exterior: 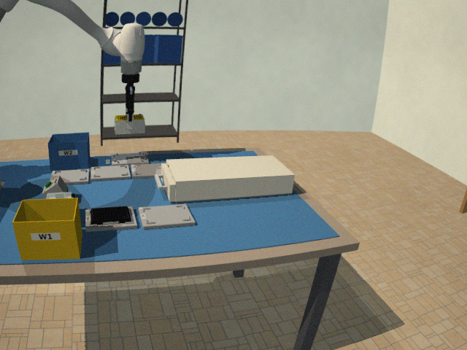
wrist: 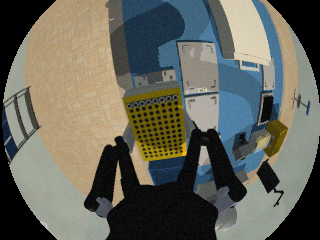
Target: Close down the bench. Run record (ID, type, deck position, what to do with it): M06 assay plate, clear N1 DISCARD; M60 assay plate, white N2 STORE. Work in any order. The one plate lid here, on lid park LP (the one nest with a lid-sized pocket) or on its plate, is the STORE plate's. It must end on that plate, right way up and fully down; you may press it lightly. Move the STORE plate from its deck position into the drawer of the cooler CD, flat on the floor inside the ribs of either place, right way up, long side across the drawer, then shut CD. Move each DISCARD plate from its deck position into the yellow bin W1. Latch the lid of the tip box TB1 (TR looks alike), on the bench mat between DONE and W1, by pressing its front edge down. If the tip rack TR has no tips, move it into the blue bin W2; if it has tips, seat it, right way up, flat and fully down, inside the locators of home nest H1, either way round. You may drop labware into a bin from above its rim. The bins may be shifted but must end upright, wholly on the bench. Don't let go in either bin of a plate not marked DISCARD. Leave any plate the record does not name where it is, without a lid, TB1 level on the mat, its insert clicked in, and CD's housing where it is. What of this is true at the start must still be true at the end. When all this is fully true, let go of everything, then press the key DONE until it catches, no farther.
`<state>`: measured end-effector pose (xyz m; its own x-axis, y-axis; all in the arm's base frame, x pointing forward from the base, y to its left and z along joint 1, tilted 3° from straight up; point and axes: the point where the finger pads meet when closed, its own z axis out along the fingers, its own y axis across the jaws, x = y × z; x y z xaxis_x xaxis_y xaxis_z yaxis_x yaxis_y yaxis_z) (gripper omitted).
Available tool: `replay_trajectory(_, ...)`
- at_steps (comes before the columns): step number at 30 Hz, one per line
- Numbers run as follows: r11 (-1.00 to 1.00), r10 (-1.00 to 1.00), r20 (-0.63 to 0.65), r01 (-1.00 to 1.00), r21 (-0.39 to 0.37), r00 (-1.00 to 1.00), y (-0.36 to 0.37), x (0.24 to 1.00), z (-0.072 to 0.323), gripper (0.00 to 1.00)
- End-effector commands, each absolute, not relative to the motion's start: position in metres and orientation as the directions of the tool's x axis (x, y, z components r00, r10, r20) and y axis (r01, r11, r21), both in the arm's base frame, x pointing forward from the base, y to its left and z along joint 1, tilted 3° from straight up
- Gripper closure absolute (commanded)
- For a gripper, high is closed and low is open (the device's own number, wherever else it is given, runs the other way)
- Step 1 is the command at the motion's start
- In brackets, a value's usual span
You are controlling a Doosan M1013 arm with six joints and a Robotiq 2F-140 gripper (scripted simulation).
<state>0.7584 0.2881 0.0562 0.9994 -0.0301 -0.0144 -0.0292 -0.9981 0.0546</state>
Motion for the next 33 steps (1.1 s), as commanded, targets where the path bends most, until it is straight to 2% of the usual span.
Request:
replay_trajectory(1,-0.998,-0.03,-0.014,-0.029,0.054,0.999,0.288,0.758,0.054,1.0)
replay_trajectory(33,-0.998,-0.03,-0.014,-0.029,0.054,0.999,0.285,0.757,0.016,1.0)
